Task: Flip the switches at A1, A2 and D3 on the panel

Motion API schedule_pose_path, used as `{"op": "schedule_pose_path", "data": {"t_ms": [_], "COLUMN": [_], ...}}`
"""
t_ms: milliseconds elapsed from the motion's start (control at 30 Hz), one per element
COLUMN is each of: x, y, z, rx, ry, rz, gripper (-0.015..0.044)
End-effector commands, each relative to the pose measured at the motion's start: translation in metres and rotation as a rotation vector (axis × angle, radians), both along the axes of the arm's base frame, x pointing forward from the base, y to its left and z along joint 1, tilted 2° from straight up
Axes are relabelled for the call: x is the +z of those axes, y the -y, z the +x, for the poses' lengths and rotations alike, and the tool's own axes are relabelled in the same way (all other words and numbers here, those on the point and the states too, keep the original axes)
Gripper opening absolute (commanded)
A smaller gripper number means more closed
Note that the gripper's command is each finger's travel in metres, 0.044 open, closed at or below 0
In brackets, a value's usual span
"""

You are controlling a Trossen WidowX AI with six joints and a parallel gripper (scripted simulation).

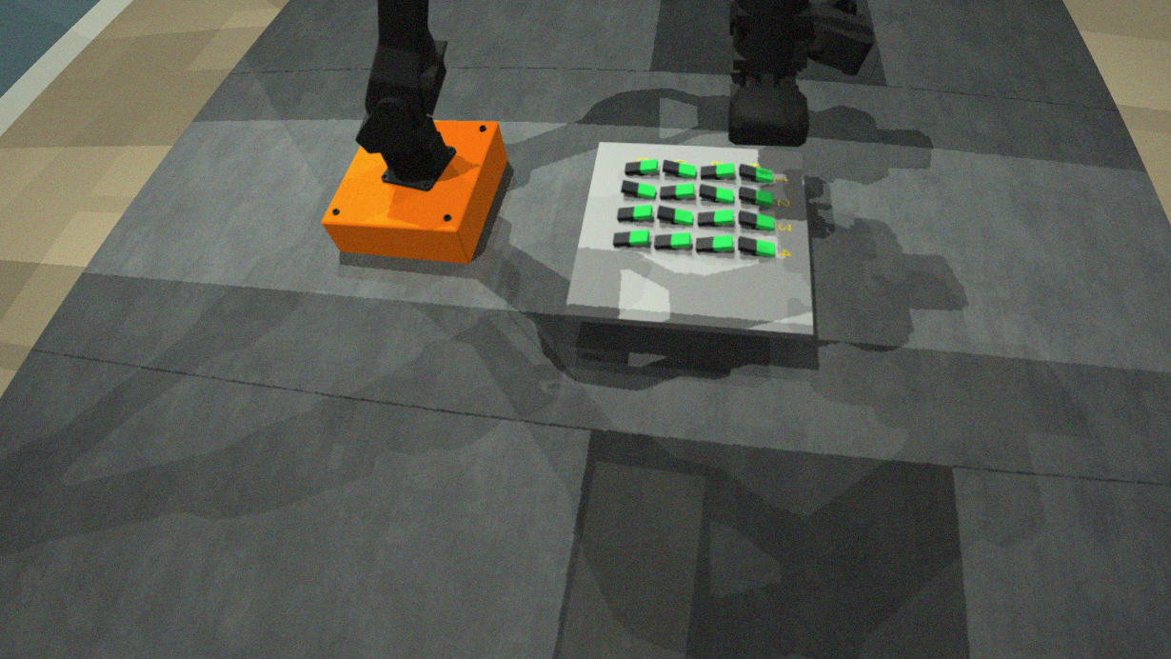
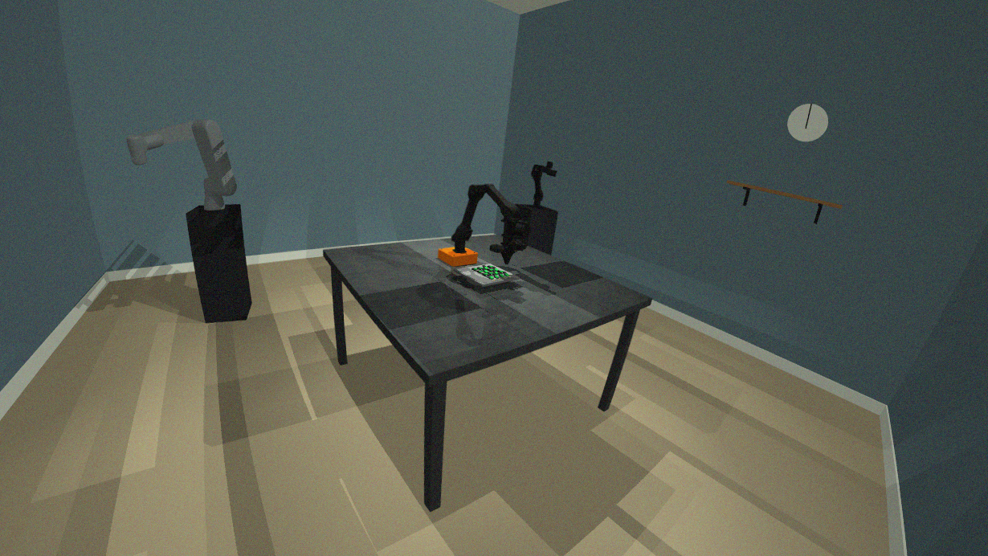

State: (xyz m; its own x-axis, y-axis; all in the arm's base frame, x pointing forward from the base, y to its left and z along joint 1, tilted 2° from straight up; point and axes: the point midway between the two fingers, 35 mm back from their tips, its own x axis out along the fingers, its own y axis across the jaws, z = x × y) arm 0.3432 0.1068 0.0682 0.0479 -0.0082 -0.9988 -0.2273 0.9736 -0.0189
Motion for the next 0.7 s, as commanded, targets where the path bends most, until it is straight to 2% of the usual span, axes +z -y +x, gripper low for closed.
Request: {"op": "schedule_pose_path", "data": {"t_ms": [0, 667], "x": [-0.016, -0.039], "y": [0.002, 0.003], "z": [-0.003, -0.003], "rx": [-0.003, -0.003], "ry": [-0.004, -0.004], "rz": [-0.008, -0.008], "gripper": [0.0000, 0.0000]}}
